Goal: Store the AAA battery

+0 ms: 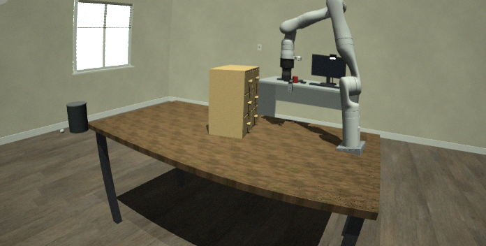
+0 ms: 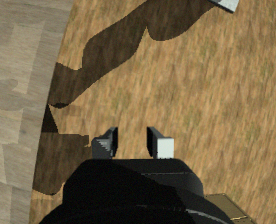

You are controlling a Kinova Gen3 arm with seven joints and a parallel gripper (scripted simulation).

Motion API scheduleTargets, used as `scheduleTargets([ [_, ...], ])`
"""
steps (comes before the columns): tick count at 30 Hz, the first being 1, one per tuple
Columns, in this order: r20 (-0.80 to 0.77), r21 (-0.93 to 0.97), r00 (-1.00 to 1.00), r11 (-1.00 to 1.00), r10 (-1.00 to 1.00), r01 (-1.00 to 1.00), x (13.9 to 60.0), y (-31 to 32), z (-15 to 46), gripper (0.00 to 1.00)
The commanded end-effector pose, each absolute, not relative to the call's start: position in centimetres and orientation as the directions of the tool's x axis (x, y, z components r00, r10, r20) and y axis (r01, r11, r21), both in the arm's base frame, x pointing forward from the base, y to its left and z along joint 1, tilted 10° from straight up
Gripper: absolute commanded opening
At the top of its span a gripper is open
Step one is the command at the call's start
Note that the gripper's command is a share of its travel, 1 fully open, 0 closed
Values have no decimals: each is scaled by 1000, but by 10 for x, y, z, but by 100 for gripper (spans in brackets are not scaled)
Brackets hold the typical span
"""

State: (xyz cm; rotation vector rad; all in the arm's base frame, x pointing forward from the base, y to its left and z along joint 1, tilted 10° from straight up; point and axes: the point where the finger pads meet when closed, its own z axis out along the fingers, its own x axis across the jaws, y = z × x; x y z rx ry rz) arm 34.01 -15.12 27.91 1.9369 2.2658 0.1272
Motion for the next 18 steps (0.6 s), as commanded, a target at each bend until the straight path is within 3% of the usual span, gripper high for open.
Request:
scheduleTargets([
  [1, -66, 167, -150, 159, 987, 973, 340, -151, 280, 67],
  [13, -66, 167, -150, 159, 987, 973, 340, -151, 280, 67],
  [14, -66, 167, -150, 159, 987, 973, 340, -151, 280, 100],
  [18, -66, 167, -150, 159, 987, 973, 340, -151, 280, 100],
])
